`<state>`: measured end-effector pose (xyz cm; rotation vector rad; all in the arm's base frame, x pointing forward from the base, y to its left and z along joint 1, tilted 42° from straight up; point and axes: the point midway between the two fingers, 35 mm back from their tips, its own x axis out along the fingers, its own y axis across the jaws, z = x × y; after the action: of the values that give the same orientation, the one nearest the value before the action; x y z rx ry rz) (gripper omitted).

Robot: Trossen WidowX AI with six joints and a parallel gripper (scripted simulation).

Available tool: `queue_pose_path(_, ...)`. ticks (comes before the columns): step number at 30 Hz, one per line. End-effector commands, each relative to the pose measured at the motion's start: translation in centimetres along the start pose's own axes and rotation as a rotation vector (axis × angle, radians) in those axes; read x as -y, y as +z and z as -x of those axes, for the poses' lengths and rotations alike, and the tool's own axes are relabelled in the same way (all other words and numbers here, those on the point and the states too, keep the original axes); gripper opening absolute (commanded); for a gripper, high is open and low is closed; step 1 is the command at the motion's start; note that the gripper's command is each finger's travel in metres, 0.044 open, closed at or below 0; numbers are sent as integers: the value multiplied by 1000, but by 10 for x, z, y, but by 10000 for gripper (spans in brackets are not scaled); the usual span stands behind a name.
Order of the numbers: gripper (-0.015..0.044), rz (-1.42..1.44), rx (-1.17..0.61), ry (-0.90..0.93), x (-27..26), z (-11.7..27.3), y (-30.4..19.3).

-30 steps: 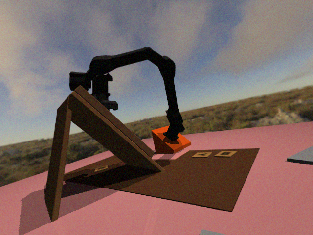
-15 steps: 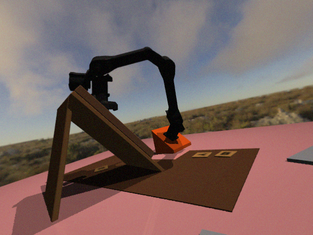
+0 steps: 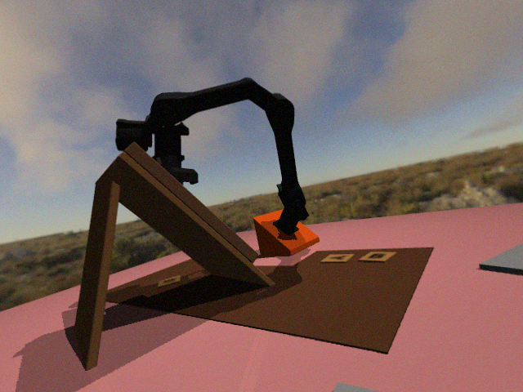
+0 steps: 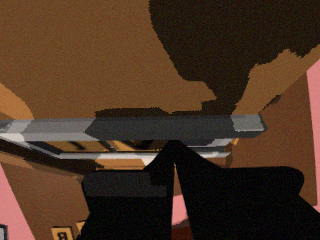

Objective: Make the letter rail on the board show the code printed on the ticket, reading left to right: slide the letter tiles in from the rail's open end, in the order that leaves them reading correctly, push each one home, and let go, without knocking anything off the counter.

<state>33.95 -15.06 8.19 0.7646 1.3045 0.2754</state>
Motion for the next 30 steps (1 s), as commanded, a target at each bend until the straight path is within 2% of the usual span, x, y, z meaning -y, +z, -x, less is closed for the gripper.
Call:
queue_pose_path(1,0,-4,0,5,-3,0,0)
queue_pose_path(30,0,-4,0,6,-12,-1,0)
